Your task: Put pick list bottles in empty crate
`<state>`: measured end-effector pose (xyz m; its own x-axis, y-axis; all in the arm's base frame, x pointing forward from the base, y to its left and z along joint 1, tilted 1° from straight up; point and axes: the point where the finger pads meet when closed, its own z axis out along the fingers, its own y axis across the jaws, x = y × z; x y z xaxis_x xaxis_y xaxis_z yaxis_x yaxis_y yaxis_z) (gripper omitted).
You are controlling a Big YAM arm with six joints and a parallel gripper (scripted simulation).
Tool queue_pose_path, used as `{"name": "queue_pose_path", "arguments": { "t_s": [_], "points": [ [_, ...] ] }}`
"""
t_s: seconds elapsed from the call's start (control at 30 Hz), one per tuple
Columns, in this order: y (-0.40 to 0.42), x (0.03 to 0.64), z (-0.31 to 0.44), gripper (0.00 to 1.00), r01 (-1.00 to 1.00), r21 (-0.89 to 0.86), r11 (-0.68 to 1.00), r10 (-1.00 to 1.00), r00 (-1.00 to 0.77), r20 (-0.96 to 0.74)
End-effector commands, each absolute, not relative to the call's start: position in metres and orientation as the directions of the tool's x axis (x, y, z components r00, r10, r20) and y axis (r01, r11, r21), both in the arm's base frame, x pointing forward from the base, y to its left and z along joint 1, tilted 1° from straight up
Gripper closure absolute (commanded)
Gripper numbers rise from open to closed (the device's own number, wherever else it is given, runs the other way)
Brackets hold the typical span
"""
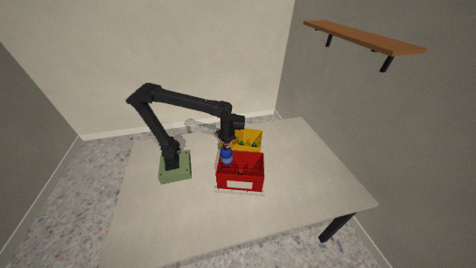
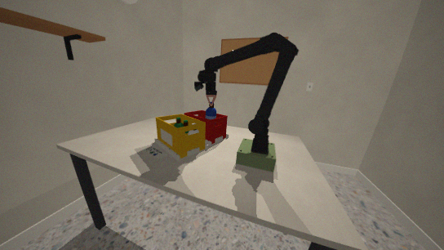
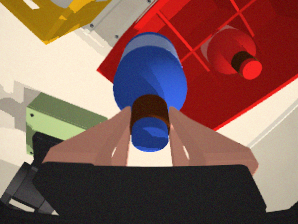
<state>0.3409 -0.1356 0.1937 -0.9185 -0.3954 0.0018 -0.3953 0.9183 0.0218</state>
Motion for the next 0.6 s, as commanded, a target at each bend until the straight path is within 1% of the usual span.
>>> {"name": "queue_pose_path", "arguments": {
  "t_s": [0.0,0.57],
  "points": [
    [-0.145,0.353,0.249,1.00,-0.397,-0.043,0.917,-0.399,-0.915,-0.063],
    [-0.145,0.351,0.274,1.00,-0.397,-0.043,0.917,-0.399,-0.915,-0.063]
  ]
}}
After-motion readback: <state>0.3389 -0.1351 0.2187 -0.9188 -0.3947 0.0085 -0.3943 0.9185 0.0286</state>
